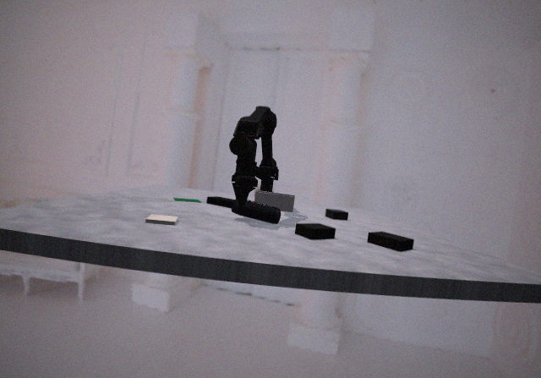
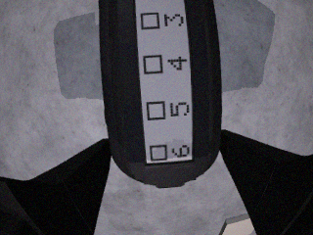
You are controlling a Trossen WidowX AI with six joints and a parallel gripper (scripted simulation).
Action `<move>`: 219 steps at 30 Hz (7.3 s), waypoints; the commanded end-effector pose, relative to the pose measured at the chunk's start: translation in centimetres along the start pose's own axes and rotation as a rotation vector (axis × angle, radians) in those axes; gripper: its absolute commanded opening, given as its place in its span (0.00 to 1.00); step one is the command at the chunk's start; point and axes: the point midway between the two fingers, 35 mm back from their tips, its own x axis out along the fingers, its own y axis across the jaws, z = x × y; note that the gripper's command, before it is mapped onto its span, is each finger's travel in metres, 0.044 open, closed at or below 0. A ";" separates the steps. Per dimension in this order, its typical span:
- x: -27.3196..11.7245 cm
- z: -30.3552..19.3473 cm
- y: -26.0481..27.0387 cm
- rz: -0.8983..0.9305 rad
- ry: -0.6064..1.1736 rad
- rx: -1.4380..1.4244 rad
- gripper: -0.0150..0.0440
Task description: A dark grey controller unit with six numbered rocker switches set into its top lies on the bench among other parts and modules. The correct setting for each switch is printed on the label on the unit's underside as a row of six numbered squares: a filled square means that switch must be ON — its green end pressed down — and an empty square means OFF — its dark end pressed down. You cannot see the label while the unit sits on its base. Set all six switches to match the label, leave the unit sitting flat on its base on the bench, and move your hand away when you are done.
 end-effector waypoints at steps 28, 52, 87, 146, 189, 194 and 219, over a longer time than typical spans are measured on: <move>-2.4 1.3 0.0 -0.001 -0.001 -0.001 0.82; -3.9 2.5 -0.1 -0.001 -0.002 -0.001 0.82; -5.8 4.7 -0.1 -0.001 -0.004 -0.001 0.82; -7.9 9.0 -0.1 -0.001 -0.008 -0.001 0.82; -8.4 12.9 -0.1 -0.001 -0.011 -0.001 0.83; -8.4 13.4 -0.1 -0.001 -0.011 -0.001 0.83; -8.5 15.4 -0.1 -0.001 -0.013 -0.002 0.83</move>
